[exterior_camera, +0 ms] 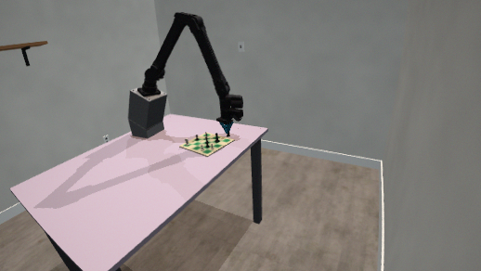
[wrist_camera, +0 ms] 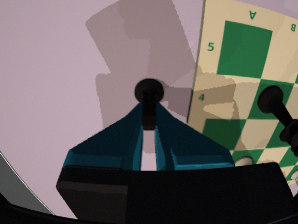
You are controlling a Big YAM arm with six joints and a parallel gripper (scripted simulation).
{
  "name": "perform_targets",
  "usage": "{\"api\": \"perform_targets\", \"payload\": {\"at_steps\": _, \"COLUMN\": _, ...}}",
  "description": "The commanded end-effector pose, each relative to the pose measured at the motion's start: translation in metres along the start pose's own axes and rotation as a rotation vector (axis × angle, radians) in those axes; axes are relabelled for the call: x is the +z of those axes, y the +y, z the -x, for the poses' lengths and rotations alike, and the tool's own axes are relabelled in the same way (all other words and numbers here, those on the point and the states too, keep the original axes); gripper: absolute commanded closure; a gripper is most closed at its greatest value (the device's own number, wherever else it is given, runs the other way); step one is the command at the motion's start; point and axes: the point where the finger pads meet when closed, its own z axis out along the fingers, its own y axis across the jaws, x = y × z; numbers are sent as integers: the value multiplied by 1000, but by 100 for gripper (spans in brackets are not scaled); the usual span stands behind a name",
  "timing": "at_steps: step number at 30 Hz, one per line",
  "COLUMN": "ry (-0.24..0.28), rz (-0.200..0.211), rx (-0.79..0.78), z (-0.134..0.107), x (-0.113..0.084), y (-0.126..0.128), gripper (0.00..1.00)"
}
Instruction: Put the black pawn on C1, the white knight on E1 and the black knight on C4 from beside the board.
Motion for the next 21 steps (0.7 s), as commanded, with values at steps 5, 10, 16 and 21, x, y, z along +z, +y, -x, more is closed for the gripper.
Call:
{"api": "perform_targets", "payload": {"at_steps": 5, "ry": -17, "rz": 11, "rx": 1, "z": 4, "x": -44, "y": 7, "gripper": 100}}
{"api": "perform_targets", "payload": {"at_steps": 10, "ry": -18, "rz": 11, "rx": 1, "z": 4, "x": -67, "y": 6, "gripper": 100}}
{"api": "perform_targets", "payload": {"at_steps": 16, "ry": -18, "rz": 11, "rx": 1, "z": 3, "x": -103, "y": 6, "gripper": 100}}
{"api": "perform_targets", "payload": {"at_steps": 21, "ry": 18, "rz": -7, "rx": 2, "z": -6, "x": -93, "y": 0, "gripper": 100}}
